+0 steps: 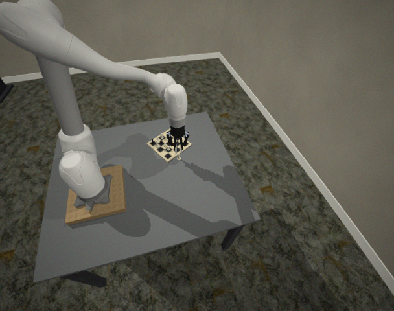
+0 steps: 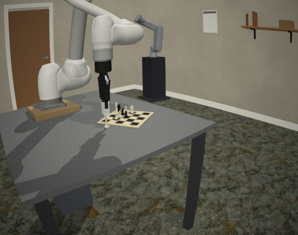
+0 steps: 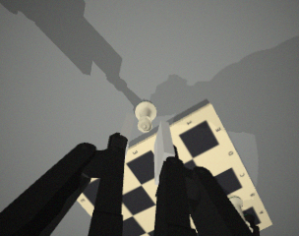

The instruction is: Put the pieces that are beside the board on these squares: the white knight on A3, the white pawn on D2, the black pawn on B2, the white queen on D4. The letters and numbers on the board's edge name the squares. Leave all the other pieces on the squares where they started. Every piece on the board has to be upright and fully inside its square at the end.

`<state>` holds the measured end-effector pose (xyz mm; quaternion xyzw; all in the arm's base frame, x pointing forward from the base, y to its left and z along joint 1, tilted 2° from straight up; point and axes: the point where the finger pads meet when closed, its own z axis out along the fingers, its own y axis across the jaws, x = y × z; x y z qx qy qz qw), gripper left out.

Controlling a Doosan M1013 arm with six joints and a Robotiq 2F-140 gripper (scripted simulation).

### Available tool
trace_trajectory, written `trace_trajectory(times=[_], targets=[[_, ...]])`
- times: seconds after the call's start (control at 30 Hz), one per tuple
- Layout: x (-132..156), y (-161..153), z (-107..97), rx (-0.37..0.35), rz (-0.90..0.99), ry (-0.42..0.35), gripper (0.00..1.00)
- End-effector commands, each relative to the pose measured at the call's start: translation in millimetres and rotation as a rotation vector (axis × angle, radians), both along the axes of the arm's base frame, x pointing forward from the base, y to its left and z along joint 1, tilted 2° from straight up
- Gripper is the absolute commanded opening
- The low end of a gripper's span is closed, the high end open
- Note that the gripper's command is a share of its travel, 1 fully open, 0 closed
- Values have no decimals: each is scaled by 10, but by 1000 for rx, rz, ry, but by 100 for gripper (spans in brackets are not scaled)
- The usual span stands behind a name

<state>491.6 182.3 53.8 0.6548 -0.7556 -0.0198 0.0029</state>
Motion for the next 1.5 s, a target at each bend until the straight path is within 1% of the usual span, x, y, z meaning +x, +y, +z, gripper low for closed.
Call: trace_trajectory(times=[0.0, 0.47, 0.63, 0.87, 0.93, 1.13, 1.47], targets=[[0, 0, 1, 0, 0, 0, 25], [-1, 1, -14, 0, 0, 0, 25], [-3, 3, -86, 0, 0, 0, 25], [-8, 7, -251, 0, 0, 0, 25], [-8, 7, -251, 0, 0, 0, 25], [-11, 10, -363, 0, 0, 0, 25], [-12, 11, -395, 0, 0, 0, 25]])
